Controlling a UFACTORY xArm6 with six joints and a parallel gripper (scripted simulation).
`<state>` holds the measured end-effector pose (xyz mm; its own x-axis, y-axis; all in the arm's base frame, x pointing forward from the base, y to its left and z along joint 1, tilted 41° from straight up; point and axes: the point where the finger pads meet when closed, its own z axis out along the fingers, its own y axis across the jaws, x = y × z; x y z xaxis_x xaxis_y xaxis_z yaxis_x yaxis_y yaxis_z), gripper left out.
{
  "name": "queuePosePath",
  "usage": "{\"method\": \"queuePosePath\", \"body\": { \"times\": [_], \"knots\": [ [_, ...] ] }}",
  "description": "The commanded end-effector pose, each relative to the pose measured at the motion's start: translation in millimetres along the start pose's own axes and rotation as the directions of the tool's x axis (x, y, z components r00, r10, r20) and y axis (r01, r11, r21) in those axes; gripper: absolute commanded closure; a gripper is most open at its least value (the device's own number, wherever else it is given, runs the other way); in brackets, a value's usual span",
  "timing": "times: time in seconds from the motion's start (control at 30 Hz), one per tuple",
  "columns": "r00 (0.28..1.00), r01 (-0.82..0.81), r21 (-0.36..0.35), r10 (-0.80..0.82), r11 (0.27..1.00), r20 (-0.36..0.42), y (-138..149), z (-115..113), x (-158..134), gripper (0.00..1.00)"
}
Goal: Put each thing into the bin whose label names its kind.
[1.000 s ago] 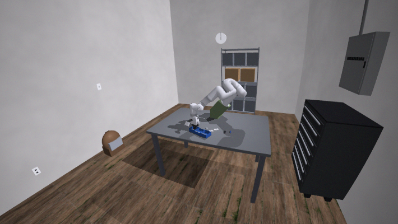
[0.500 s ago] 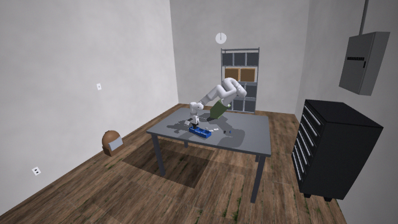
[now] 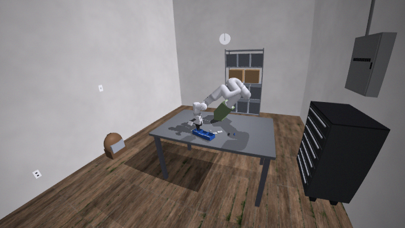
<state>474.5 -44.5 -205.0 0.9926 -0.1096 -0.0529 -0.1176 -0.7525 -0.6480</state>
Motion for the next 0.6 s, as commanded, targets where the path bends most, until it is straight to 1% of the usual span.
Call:
{"method": "queuePosePath", "body": {
  "times": [0.0, 0.03, 0.23, 0.33, 0.4, 0.57],
  "knots": [
    [1.0, 0.001, -0.002, -0.001, 1.0, -0.006, 0.3, -19.4, 2.3, 0.93],
    [1.0, 0.001, -0.002, -0.001, 1.0, -0.006, 0.3, -22.5, 2.3, 0.93],
    [1.0, 0.001, -0.002, -0.001, 1.0, -0.006, 0.3, -22.4, 2.3, 0.93],
    [1.0, 0.001, -0.002, -0.001, 1.0, -0.006, -14.6, -22.4, 4.1, 0.93],
    [1.0, 0.001, -0.002, -0.001, 1.0, -0.006, -14.6, -22.4, 4.1, 0.93],
    [1.0, 0.001, -0.002, -0.001, 1.0, -0.005, -39.5, -22.4, 7.1, 0.93]
  ]
}}
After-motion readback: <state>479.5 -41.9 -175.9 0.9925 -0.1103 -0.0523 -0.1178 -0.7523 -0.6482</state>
